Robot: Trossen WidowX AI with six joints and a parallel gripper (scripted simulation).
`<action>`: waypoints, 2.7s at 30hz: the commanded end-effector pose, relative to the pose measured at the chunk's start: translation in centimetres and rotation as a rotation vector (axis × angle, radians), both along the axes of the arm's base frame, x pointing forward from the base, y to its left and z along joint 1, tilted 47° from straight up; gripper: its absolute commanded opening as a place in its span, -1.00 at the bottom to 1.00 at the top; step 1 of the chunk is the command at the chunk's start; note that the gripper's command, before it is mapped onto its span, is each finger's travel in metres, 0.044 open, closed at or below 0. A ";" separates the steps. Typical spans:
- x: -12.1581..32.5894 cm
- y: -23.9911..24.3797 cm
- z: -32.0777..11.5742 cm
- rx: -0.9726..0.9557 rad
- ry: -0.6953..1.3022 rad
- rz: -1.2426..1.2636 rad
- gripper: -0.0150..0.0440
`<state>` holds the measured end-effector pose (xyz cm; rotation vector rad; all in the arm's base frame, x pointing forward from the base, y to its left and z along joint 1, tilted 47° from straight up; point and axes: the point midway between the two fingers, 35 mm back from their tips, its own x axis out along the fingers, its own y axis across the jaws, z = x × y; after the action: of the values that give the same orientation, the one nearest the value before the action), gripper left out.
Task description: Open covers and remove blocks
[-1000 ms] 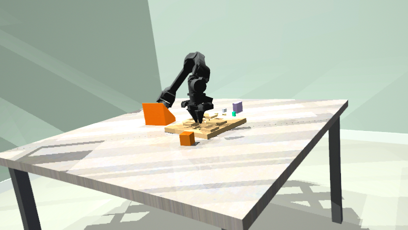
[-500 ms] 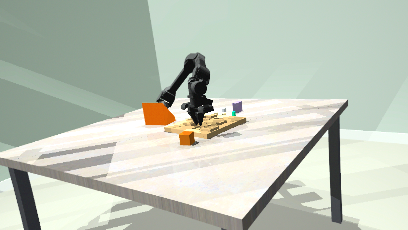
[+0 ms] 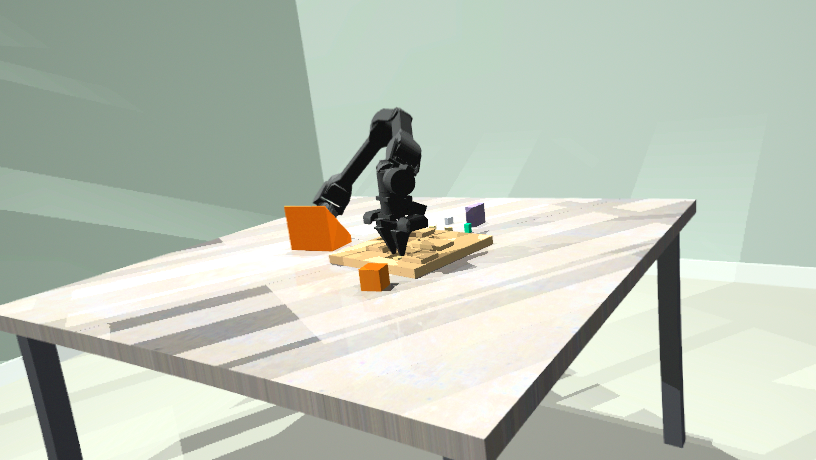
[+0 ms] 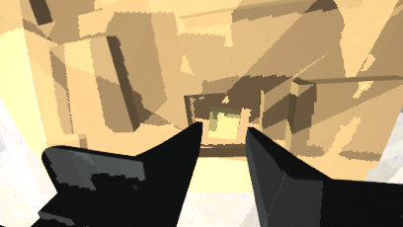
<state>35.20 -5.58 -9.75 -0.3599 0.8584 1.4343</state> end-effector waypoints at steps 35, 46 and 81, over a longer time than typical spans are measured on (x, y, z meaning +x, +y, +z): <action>0.1 -0.3 0.3 0.000 -0.001 -0.001 -0.22; 0.3 -1.3 1.3 0.001 0.000 -0.003 -0.22; 0.6 -6.2 5.7 -0.001 0.001 -0.005 -0.22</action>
<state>35.91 -11.22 -4.09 -0.3523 0.8578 1.4309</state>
